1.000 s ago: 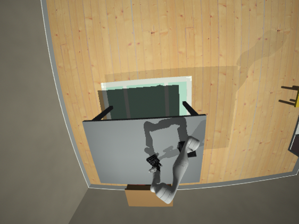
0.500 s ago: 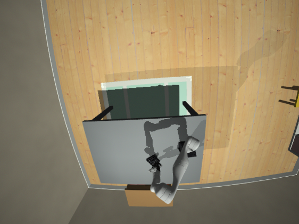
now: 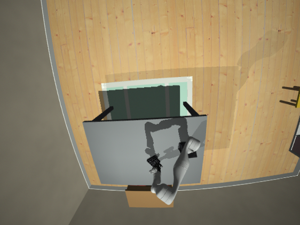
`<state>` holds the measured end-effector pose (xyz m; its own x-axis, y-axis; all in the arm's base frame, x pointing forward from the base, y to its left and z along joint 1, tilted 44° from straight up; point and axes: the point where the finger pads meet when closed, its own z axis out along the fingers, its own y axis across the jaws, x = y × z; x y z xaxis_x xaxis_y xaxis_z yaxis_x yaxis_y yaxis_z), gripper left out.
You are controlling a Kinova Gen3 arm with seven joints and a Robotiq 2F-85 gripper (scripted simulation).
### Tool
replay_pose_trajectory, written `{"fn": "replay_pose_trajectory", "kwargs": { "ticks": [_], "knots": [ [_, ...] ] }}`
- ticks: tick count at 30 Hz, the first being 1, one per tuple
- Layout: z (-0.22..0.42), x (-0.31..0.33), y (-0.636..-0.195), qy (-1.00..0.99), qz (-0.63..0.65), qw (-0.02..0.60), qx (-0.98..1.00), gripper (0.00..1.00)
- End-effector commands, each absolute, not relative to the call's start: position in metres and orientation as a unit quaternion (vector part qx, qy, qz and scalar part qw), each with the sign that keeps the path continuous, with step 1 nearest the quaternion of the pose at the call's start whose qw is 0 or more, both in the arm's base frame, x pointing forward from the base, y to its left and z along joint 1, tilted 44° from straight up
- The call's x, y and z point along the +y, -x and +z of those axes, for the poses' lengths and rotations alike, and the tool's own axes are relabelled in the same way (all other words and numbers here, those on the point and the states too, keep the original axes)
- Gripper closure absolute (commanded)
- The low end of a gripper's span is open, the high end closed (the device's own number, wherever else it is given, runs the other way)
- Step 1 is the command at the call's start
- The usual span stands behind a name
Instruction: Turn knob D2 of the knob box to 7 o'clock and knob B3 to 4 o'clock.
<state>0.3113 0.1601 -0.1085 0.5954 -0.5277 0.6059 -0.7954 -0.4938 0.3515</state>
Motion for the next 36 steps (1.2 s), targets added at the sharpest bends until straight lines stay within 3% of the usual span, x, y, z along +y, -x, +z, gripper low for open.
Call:
{"fn": "replay_pose_trajectory", "kwargs": {
  "ticks": [1, 36],
  "knots": [
    [-0.1088, 0.1603, -0.3114, -0.837, 0.215, 0.311, -0.395, 0.81],
    [-0.1179, 0.1515, -0.3129, -0.837, 0.215, 0.311, -0.395, 0.81]
  ]
}}
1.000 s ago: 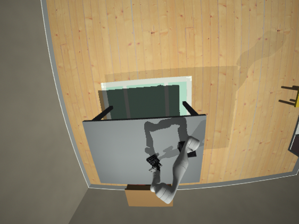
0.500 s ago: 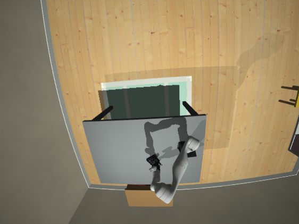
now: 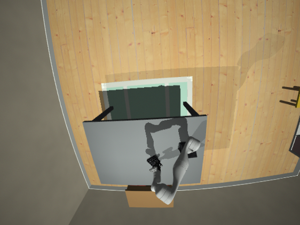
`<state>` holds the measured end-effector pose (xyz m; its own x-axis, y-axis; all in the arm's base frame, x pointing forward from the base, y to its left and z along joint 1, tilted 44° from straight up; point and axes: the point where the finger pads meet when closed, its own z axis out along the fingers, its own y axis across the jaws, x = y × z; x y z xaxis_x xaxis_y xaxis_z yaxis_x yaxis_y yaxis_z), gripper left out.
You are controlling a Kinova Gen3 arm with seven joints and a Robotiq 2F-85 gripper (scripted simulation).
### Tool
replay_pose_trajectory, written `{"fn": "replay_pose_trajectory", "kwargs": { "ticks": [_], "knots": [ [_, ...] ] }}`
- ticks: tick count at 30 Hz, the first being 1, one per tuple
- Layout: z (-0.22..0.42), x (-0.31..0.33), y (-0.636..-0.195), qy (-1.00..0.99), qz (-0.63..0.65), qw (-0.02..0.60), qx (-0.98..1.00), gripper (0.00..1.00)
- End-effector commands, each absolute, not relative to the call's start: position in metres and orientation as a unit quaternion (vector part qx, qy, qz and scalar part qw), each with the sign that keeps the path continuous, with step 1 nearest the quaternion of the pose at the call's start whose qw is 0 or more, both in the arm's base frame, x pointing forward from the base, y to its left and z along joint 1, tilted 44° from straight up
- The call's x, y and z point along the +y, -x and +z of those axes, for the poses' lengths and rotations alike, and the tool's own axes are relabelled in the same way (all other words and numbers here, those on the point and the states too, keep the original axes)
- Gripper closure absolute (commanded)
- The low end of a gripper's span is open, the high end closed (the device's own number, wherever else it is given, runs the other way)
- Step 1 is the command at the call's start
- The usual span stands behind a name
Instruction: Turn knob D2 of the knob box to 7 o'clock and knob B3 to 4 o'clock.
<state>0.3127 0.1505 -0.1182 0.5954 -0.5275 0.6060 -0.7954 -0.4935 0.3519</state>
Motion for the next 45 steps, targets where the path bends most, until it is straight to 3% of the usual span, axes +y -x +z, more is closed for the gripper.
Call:
{"fn": "replay_pose_trajectory", "kwargs": {
  "ticks": [1, 26, 27, 45],
  "knots": [
    [-0.1179, 0.1515, -0.3129, -0.837, 0.215, 0.311, -0.395, 0.81],
    [-0.1179, 0.1515, -0.3129, -0.837, 0.215, 0.311, -0.395, 0.81],
    [-0.1179, 0.1515, -0.3129, -0.837, 0.215, 0.311, -0.395, 0.92],
    [-0.1179, 0.1515, -0.3129, -0.837, 0.215, 0.311, -0.395, 0.92]
  ]
}}
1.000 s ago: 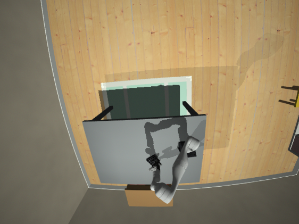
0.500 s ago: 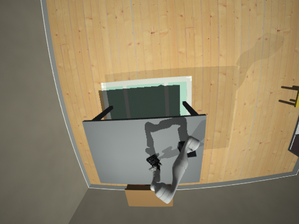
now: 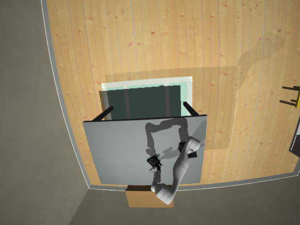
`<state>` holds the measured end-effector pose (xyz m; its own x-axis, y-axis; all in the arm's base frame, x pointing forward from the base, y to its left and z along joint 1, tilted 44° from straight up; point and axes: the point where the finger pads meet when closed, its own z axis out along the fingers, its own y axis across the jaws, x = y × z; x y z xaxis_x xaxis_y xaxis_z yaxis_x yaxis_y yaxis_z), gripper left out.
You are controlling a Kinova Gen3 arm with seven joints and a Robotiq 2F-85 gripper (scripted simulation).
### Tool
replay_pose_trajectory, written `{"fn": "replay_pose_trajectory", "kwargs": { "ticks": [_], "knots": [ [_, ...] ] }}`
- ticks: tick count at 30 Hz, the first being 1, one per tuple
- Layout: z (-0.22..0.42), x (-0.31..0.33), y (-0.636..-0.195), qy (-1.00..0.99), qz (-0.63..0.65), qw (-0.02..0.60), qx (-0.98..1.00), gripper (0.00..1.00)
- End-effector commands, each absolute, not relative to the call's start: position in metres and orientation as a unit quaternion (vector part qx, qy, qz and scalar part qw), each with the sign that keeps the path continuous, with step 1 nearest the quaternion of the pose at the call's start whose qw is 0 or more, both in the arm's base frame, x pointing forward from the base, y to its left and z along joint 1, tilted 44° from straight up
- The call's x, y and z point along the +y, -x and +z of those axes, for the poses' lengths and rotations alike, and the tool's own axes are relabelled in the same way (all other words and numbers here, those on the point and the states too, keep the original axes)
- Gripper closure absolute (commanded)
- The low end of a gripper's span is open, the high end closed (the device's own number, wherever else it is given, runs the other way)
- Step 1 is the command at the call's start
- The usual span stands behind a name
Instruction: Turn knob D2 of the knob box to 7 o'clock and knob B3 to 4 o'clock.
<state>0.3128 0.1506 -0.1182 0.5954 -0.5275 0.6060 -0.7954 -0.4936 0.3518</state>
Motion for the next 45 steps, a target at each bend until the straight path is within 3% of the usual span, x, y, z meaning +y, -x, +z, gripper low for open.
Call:
{"fn": "replay_pose_trajectory", "kwargs": {
  "ticks": [1, 45],
  "knots": [
    [-0.1179, 0.1515, -0.3129, -0.837, 0.215, 0.311, -0.395, 0.92],
    [-0.1179, 0.1515, -0.3129, -0.856, 0.199, 0.321, -0.352, 0.92]
  ]
}}
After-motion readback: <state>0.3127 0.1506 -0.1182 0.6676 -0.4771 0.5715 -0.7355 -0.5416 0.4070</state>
